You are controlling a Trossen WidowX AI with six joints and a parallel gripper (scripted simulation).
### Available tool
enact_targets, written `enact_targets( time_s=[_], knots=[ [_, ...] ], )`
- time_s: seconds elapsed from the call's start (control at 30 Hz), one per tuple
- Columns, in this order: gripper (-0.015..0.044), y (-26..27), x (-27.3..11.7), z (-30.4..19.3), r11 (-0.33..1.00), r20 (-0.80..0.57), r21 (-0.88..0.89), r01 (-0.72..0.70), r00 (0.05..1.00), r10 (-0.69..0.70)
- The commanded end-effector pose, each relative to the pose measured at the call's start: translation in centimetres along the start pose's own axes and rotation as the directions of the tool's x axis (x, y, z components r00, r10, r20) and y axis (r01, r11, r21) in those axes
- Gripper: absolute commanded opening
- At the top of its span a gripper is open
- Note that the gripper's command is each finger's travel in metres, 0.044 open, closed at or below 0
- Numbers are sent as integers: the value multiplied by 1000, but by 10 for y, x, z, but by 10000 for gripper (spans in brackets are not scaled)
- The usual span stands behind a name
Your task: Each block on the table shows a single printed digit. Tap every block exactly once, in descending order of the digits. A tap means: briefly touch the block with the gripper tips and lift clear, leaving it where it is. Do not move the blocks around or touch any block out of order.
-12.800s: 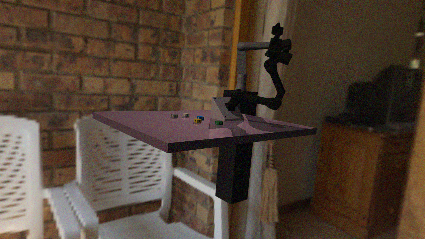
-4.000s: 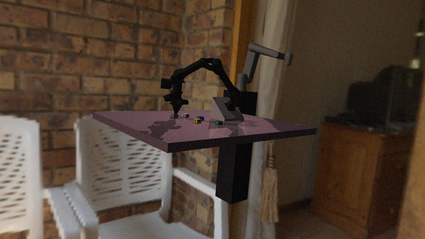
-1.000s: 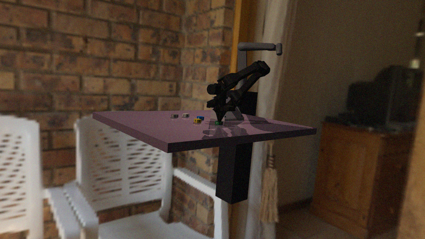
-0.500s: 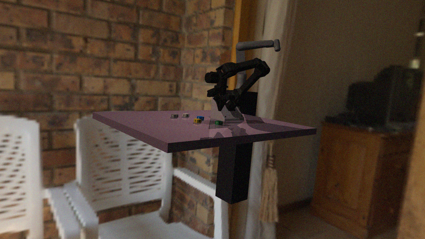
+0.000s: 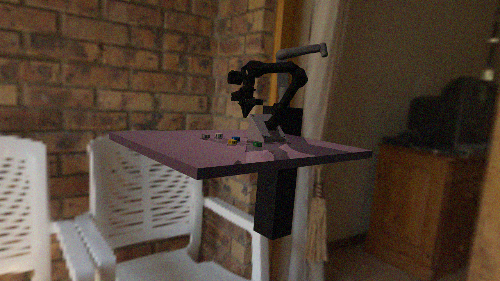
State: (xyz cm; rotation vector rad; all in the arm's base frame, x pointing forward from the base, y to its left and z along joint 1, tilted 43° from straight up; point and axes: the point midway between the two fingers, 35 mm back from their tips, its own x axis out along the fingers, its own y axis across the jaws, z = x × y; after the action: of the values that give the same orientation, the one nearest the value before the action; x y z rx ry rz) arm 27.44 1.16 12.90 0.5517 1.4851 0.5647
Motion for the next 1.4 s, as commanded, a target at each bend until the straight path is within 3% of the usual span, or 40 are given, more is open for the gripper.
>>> enact_targets(
  time_s=[0.0,0.4,0.67,0.87,1.37],
  knots=[
    [20,-70,-2,12,1000,-7,14,18,1000,-18],
    [20,-254,14,-30,1000,-16,2,-18,1000,18],
    [20,-257,17,-31,1000,-16,1,-20,1000,20],
    [20,-255,94,-32,1000,-15,0,-22,1000,22],
    [20,-254,110,-32,1000,-15,0,-23,1000,23]
  ],
)
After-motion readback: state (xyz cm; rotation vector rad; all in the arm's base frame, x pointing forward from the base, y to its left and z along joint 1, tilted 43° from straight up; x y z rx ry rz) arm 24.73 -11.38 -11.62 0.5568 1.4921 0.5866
